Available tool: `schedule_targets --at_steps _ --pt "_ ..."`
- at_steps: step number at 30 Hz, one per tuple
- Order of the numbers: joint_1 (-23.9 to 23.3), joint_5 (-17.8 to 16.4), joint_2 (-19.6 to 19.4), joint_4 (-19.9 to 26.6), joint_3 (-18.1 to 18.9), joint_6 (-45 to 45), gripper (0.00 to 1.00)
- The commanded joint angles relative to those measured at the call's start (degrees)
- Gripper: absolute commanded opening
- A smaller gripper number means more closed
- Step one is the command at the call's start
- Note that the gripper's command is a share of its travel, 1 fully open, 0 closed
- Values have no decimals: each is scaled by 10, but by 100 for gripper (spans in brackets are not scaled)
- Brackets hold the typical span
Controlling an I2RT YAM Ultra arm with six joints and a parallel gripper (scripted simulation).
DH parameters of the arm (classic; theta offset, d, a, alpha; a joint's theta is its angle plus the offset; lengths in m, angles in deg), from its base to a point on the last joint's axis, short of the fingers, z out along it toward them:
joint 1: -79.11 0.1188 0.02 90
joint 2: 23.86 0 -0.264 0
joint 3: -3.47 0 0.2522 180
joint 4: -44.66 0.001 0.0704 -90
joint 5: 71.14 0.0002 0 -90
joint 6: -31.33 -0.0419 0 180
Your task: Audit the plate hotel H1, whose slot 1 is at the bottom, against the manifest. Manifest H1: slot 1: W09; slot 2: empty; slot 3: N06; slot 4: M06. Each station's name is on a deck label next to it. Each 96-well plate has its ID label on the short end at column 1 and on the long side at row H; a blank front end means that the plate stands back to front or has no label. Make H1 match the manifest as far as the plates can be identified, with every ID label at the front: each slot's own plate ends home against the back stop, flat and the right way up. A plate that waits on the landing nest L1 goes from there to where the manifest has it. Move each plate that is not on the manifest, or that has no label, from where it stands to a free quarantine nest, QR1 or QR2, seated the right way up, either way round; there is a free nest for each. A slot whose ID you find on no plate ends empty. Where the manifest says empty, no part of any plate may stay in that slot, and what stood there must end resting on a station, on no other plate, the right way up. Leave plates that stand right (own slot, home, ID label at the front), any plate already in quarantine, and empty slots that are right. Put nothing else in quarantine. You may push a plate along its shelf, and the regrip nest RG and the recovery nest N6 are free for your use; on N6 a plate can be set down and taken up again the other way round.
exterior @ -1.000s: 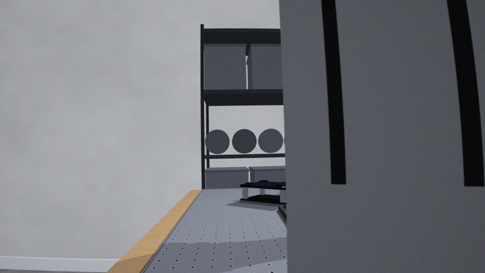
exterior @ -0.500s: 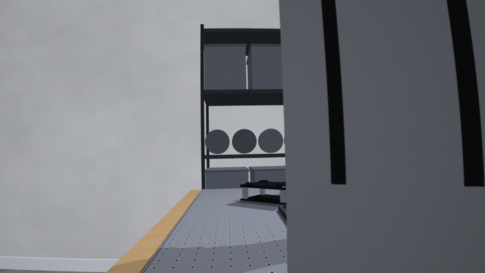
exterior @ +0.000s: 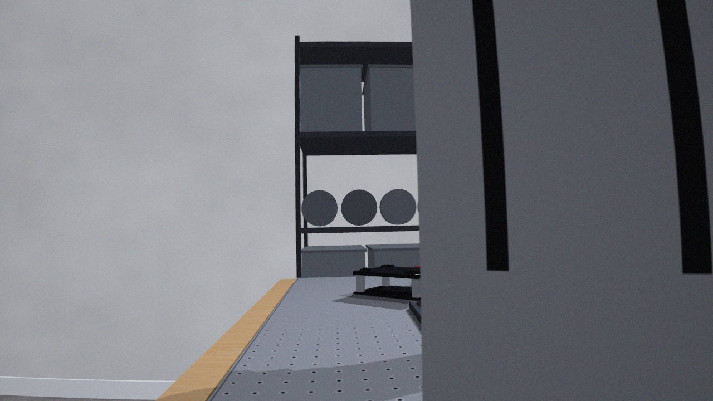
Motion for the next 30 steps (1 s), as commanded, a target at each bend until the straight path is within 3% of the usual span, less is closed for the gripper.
schedule_targets --at_steps 1,30 --pt "-2 -9 -16 4 25 5 100" --pt "-16 -20 -77 14 101 16 100"
